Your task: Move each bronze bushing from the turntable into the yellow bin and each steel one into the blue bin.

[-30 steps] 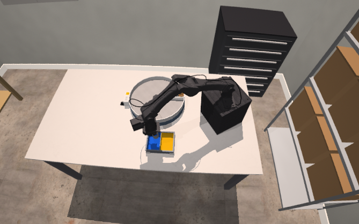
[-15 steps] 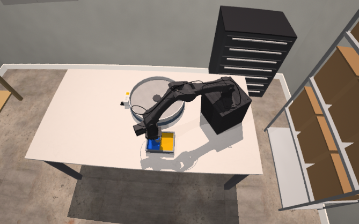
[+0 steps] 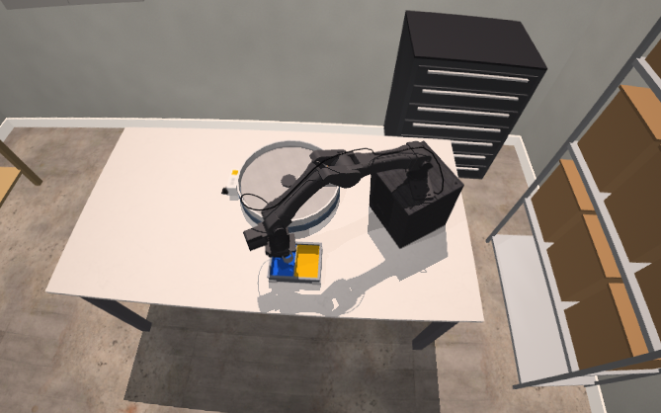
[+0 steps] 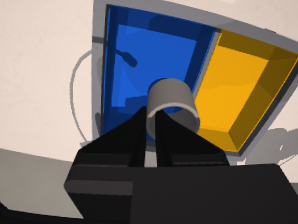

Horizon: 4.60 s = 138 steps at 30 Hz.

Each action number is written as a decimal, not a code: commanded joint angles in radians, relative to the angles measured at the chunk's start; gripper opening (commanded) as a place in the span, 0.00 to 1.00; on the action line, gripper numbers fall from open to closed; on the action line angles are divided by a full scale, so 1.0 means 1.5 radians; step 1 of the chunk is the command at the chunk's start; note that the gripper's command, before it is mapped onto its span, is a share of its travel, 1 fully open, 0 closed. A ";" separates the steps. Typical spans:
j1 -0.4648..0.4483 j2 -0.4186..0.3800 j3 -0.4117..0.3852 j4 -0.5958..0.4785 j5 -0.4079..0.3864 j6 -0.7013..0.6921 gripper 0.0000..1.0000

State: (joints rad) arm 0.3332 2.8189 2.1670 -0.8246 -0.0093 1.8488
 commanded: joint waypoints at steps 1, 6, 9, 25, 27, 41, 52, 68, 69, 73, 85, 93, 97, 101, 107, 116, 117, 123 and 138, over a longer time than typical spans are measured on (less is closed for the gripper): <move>0.005 -0.017 0.017 -0.008 0.008 0.004 0.00; 0.005 -0.017 0.017 -0.008 0.008 0.004 0.00; 0.005 -0.017 0.017 -0.008 0.008 0.004 0.00; 0.007 0.006 0.025 -0.012 0.008 0.005 0.00; 0.008 0.008 0.029 -0.014 0.008 0.005 0.00; 0.008 -0.008 0.032 -0.016 0.008 0.005 0.00; 0.008 -0.008 0.032 -0.016 0.008 0.005 0.00; 0.008 -0.006 0.032 -0.016 0.008 0.005 0.00; 0.008 -0.003 0.032 -0.016 0.008 0.005 0.00; 0.009 0.013 0.033 -0.013 0.008 0.005 0.00; 0.009 0.039 0.045 0.014 0.007 0.006 0.00; 0.007 0.066 0.062 0.020 0.007 0.006 0.00; 0.007 0.064 0.067 0.016 0.006 0.006 0.00; 0.008 0.079 0.072 0.019 0.006 0.006 0.00; 0.008 0.072 0.076 0.017 0.006 0.006 0.00; 0.008 0.070 0.076 0.017 0.006 0.006 0.00; 0.008 0.070 0.076 0.017 0.006 0.006 0.00; 0.008 0.070 0.076 0.017 0.006 0.006 0.00; 0.008 0.070 0.076 0.017 0.006 0.006 0.00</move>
State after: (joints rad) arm 0.3359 2.9398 2.2536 -0.7906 -0.0078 1.8519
